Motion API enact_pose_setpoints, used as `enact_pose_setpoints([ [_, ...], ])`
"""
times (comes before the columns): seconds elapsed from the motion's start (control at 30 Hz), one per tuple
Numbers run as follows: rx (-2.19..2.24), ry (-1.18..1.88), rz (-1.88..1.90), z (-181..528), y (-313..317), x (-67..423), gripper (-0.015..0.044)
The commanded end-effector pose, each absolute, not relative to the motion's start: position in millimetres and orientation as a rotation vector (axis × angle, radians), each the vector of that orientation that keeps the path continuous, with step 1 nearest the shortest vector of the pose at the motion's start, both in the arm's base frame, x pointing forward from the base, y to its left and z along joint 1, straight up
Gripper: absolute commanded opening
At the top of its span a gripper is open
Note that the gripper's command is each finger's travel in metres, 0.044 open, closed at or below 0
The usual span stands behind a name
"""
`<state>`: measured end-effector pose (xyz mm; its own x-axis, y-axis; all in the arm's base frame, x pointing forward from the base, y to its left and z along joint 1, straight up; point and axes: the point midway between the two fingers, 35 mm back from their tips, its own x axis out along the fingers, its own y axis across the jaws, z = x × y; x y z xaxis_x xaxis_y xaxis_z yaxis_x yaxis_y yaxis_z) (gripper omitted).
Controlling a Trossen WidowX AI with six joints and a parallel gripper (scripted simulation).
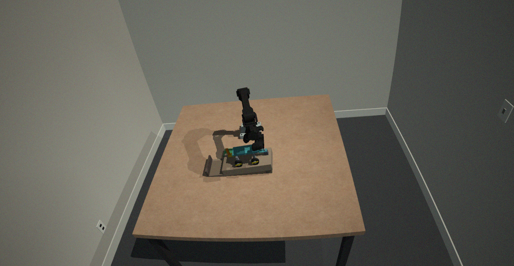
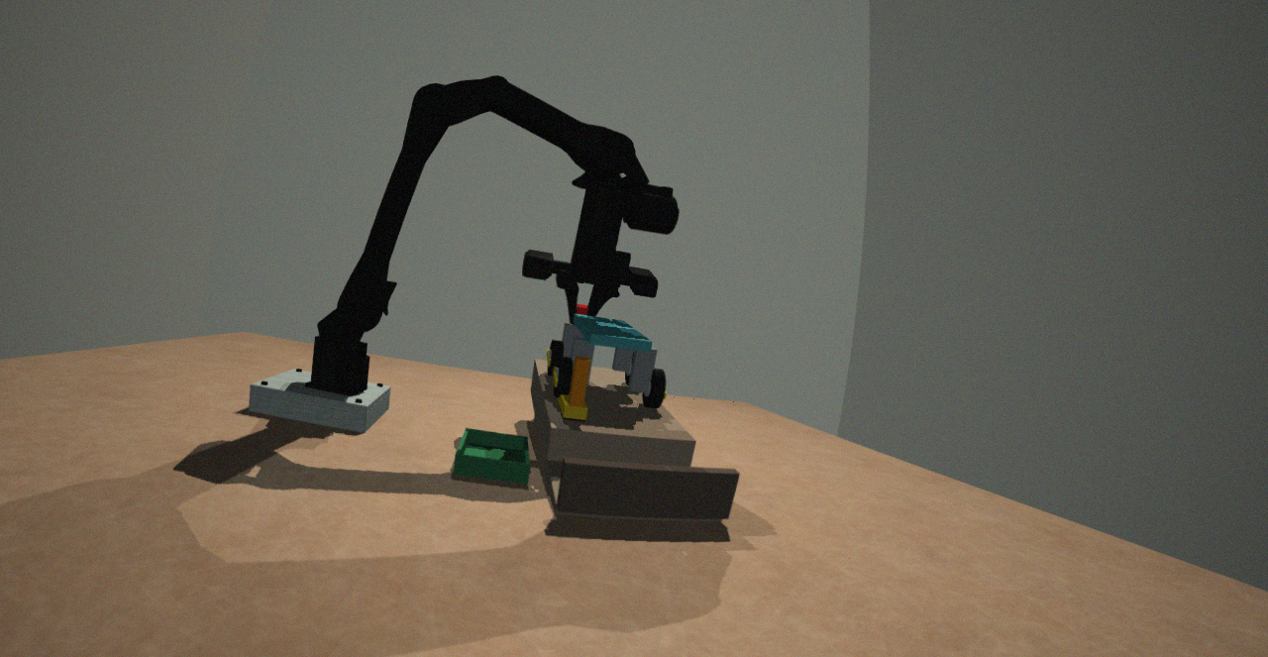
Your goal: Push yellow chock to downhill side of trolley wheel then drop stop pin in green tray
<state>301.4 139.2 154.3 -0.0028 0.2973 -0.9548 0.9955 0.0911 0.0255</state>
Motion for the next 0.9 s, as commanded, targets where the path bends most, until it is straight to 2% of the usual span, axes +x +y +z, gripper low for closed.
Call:
enact_pose_setpoints([
  [0.0, 1.361, 1.461, -0.963, 159.6, 138.9, 301.7, 0.0000],
  [0.87, 1.360, 1.461, -0.963, 175.8, 135.1, 301.7, 0.0000],
])
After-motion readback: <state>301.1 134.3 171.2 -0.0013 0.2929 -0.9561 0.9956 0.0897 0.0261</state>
